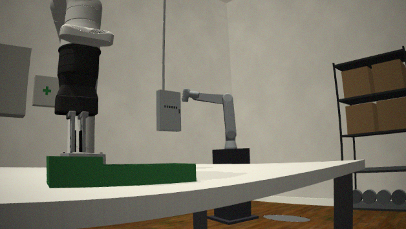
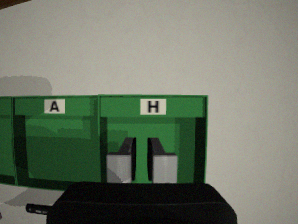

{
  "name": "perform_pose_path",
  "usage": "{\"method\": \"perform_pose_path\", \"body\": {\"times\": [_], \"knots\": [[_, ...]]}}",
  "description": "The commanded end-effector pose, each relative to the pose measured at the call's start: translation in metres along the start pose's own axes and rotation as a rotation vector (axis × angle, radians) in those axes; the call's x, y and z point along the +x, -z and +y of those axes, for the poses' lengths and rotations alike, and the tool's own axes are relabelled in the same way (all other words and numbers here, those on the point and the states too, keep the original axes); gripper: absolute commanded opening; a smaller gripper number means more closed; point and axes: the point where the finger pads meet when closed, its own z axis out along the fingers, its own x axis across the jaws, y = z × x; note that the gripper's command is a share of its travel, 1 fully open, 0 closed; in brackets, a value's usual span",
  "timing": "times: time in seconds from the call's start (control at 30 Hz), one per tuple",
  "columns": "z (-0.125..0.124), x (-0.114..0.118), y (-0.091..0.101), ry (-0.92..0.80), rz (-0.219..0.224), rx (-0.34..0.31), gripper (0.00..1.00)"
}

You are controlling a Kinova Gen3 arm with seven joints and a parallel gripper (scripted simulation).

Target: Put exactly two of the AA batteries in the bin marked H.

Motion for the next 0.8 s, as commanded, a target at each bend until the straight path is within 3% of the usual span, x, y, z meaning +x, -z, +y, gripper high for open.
{"method": "perform_pose_path", "body": {"times": [0.0,0.13,0.33,0.77], "knots": [[-0.003,0.003,0.010,-0.004,0.005,0.010,0.31],[-0.003,0.003,0.024,-0.004,0.005,0.010,0.31],[-0.003,0.003,0.024,-0.004,0.005,0.010,0.31],[-0.002,-0.052,0.023,-0.004,0.005,0.010,0.31]]}}
